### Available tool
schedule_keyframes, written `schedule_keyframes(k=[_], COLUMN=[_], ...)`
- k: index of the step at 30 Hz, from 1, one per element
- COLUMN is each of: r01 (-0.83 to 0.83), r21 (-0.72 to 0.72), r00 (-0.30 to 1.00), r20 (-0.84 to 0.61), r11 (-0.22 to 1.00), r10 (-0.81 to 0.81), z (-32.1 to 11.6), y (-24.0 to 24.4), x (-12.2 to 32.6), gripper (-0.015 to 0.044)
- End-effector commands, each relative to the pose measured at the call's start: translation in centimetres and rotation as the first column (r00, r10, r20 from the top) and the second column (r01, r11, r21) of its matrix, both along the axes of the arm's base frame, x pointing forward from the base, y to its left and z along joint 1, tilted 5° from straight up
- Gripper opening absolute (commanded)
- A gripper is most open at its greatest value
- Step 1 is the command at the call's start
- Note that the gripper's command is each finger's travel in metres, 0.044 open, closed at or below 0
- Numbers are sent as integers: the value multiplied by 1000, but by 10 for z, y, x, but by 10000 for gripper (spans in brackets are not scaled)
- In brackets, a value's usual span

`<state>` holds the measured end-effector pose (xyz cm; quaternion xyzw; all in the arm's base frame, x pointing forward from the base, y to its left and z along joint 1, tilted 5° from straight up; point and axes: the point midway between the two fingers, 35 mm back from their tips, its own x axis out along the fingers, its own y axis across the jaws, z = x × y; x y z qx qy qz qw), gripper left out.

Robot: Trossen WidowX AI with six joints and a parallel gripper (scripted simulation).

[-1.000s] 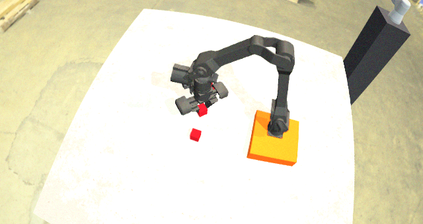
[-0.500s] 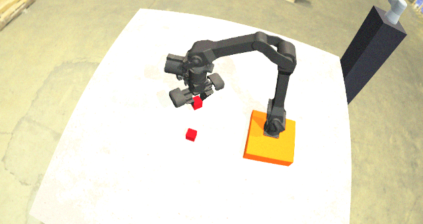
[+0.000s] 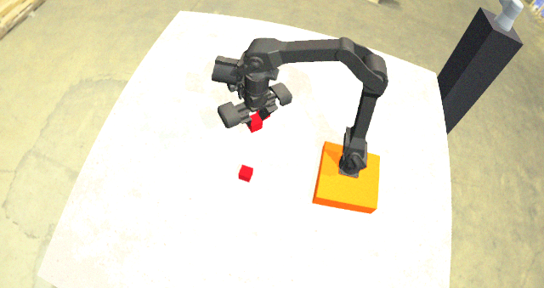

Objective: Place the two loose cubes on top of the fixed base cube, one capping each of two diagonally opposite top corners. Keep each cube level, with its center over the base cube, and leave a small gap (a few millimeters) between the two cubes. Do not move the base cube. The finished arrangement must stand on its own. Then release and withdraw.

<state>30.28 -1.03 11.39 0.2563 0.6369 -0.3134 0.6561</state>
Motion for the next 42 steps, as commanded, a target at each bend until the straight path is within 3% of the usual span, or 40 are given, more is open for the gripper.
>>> schedule_keyframes(k=[1,8,16,29,38,42], r01=[3,-229,-541,-901,-995,-996], r21=[3,6,17,49,77,79], r00=[1000,973,840,428,64,37], r20=[14,-5,-30,-57,-64,-64], r11=[1000,973,841,430,69,42], r10=[-3,229,541,902,996,997], z=[8,0,-12,-32,-45,-46], y=[1,15,36,68,89,90], x=[0,-1,-4,-13,-22,-22], gripper=[105,105,105,105,105,105])
